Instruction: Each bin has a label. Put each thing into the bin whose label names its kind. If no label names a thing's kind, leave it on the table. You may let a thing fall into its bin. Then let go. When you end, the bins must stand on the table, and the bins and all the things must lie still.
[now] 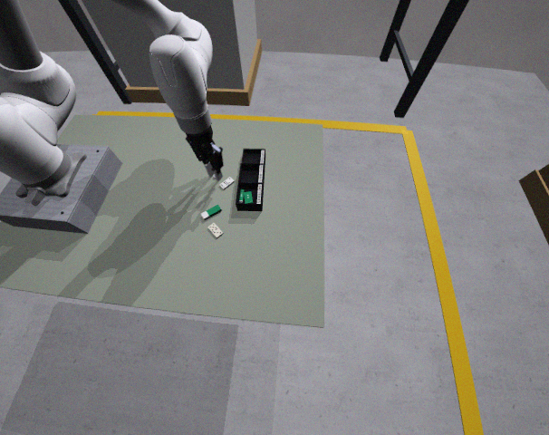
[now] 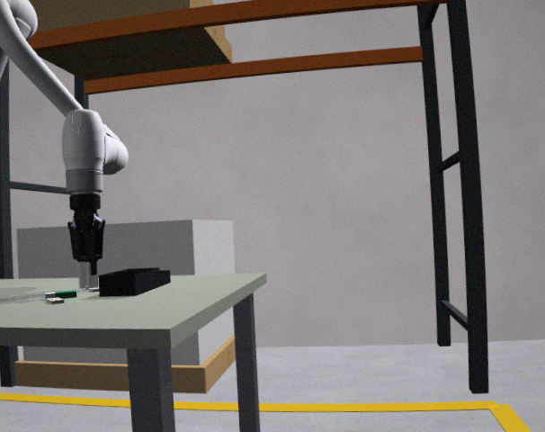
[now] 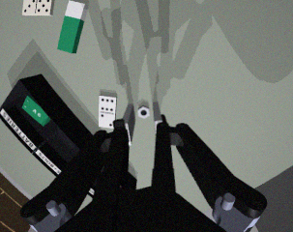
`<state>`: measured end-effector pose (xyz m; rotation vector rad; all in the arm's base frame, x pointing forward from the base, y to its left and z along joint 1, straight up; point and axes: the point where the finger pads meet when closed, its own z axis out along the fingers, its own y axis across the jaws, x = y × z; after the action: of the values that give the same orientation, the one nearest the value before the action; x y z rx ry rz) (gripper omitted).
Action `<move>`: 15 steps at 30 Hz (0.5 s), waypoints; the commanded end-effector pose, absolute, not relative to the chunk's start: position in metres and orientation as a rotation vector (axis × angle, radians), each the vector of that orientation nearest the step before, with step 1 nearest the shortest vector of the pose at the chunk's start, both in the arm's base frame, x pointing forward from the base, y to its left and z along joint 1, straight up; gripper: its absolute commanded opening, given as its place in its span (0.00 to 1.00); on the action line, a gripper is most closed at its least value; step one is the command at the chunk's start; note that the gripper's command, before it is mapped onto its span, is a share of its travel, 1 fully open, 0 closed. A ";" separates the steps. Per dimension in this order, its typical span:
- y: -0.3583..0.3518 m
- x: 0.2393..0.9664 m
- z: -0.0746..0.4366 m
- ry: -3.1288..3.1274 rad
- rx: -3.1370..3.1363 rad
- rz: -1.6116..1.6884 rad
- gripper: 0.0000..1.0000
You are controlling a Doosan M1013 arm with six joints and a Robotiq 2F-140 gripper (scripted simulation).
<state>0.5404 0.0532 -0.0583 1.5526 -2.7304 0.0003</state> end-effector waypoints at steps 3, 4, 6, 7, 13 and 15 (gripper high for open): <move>0.053 0.540 -0.059 -2.731 1.553 0.000 0.19; 0.053 0.540 -0.059 -2.731 1.553 0.000 0.19; 0.053 0.540 -0.059 -2.731 1.553 0.000 0.19; 0.053 0.540 -0.059 -2.731 1.553 0.000 0.19; 0.053 0.540 -0.059 -2.731 1.553 0.000 0.07; 0.053 0.540 -0.059 -2.731 1.553 0.000 0.07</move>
<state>0.5404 0.0532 -0.0592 1.5526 -2.7305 0.0003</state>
